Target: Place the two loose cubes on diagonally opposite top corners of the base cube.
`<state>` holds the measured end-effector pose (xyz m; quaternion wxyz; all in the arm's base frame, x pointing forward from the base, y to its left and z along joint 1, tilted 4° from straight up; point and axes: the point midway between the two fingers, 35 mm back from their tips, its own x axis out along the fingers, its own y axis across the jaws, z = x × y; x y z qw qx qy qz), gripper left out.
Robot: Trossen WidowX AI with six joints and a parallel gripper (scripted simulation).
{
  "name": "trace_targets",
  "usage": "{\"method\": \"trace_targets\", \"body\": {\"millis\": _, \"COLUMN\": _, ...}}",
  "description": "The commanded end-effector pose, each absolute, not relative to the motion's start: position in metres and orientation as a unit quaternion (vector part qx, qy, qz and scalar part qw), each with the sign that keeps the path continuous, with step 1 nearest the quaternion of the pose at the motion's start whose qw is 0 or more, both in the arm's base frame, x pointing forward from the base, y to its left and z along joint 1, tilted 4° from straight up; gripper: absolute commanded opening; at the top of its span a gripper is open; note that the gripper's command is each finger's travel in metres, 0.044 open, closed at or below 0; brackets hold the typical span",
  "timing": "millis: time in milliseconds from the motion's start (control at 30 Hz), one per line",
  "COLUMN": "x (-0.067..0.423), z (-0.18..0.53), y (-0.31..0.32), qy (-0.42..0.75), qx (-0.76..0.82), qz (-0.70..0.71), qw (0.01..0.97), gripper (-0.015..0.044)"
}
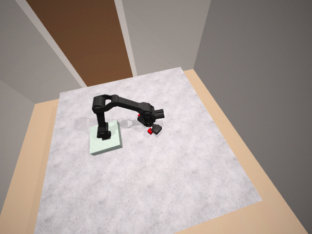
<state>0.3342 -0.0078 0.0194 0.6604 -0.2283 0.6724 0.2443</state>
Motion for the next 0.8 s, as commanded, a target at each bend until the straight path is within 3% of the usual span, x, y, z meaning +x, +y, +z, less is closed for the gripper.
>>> {"method": "trace_targets", "body": {"millis": 0, "x": 0.332, "z": 0.008, "y": -0.008, "qy": 0.675, "qx": -0.23, "qz": 0.245, "qw": 0.657, "gripper": 0.0265}}
{"method": "trace_targets", "body": {"millis": 767, "x": 0.331, "z": -0.023, "y": -0.008, "qy": 0.675, "qx": -0.23, "qz": 0.245, "qw": 0.657, "gripper": 0.0265}}
